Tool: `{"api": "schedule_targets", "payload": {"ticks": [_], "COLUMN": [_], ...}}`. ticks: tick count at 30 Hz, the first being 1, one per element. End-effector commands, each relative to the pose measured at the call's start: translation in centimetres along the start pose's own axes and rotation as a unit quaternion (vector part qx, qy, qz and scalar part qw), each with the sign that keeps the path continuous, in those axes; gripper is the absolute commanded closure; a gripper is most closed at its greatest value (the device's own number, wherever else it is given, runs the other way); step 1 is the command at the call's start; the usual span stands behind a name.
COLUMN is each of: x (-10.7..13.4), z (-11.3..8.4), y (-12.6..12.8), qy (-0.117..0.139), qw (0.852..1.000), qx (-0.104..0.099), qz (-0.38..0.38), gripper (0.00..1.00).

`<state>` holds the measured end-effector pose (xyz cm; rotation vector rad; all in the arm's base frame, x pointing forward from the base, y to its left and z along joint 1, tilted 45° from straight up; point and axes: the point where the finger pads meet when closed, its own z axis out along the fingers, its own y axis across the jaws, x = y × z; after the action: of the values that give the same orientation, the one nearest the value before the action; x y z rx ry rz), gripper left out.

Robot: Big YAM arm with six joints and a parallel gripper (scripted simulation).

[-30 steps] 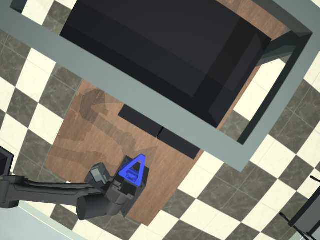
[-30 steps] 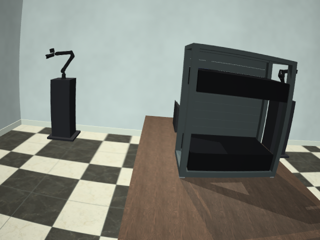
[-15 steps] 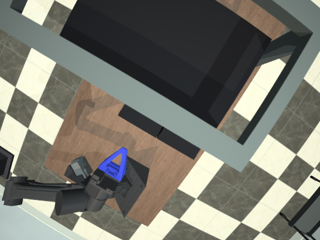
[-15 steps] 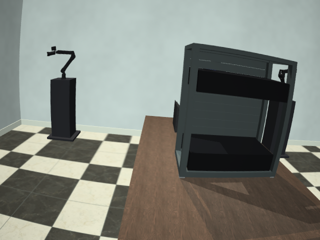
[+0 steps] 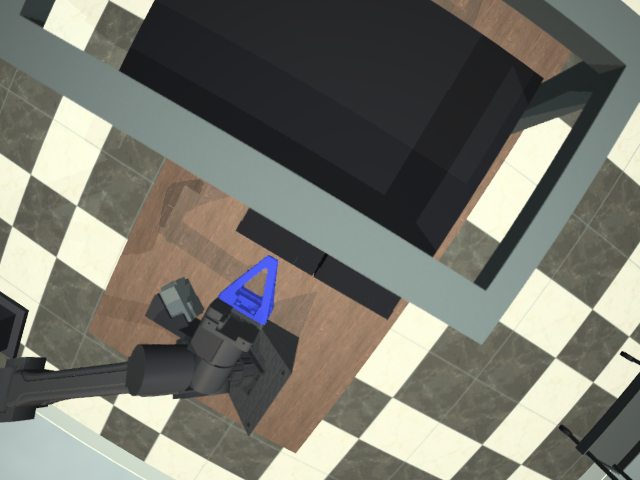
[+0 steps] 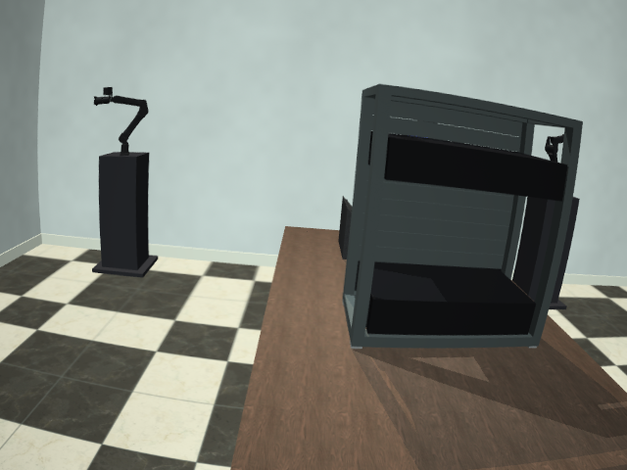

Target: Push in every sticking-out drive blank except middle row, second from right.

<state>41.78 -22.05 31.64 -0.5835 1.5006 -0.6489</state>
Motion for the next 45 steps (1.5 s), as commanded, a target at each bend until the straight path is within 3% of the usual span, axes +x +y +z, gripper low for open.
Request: {"api": "schedule_targets", "payload": {"ticks": [1,13,18,34,37,45], "x": [-1.9,-2.1,-1.4,-1.2,-2.2,-2.0], "z": [1.1,1.2,0.7,0.7,1.5,3.4], "y": [-2.4,-2.2,-0.9,-1.1,-2.2,-1.8], "qy": [-0.017,-0.019,-0.014,-0.012,-0.022,-0.019], "qw": [1.000,1.000,1.000,1.000,0.999,1.000], "qx": [0.013,0.011,0.007,0.009,0.015,0.011], "qz": [-0.020,-0.020,-0.016,-0.016,-0.024,-0.020], "gripper": [1.00,1.00,1.00,1.00,1.00,1.00]}}
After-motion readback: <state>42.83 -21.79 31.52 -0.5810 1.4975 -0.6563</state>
